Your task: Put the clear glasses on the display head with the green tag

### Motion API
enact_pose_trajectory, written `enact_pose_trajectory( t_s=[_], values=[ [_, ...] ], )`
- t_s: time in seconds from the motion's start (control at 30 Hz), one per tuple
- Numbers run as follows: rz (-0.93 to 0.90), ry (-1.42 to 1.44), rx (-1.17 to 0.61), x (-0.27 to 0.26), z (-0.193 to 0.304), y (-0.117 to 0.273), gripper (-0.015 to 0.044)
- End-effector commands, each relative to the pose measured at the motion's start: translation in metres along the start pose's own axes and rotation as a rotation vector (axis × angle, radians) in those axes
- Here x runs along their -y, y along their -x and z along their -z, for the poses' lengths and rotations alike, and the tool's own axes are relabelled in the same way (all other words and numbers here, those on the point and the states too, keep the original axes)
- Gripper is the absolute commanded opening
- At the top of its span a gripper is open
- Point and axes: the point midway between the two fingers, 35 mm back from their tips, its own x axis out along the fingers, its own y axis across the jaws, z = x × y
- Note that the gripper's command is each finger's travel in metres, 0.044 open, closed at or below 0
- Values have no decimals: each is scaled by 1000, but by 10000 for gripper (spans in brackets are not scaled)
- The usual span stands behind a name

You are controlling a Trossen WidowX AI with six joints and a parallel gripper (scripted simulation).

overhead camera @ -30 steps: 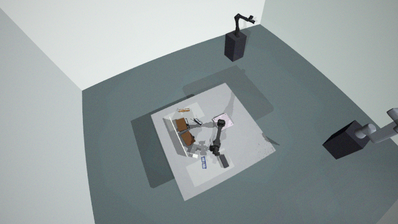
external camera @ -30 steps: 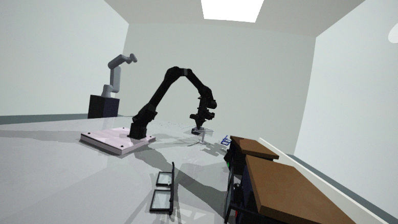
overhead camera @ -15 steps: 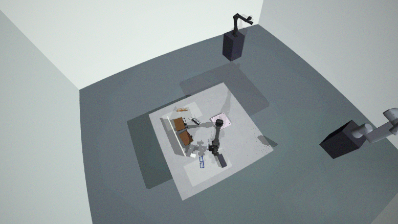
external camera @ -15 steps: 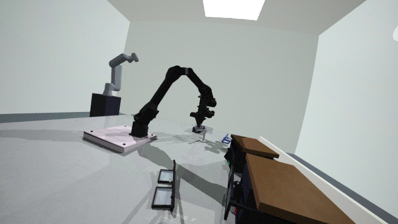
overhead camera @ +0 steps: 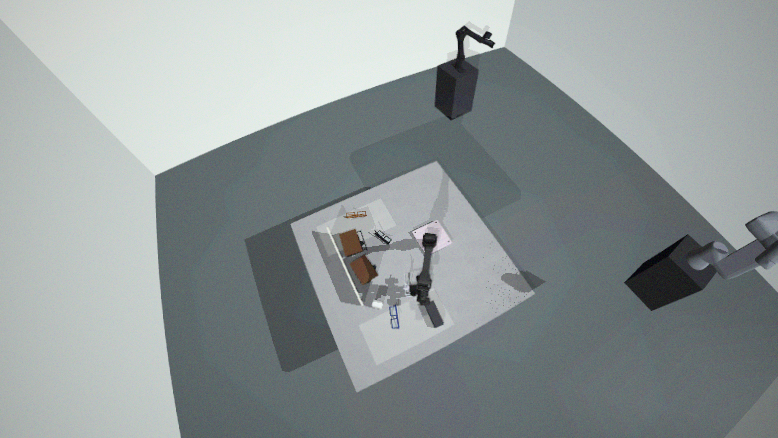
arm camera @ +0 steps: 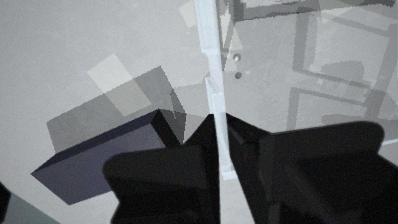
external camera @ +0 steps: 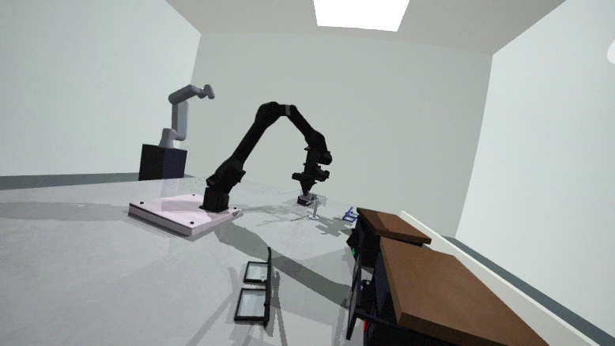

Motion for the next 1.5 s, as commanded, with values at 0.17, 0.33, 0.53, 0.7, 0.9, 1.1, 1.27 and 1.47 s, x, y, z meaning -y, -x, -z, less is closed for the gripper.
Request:
enact_pose_trajectory(
  t_s=[0.17,0.33,0.53,0.7,0.9,1.1,1.27,1.47],
  values=[
    [-1,0,-1,-2,8,1,0],
    [-1,0,-1,-2,8,1,0],
    [-1,0,-1,-2,6,1,0],
    [-1,0,-1,-2,6,1,0],
    [-1,0,-1,-2,4,1,0],
    [-1,0,0,-2,-2,1,0],
    [-1,0,0,-2,-3,8,0],
    [-1,0,0,-3,-5,35,0]
  ],
)
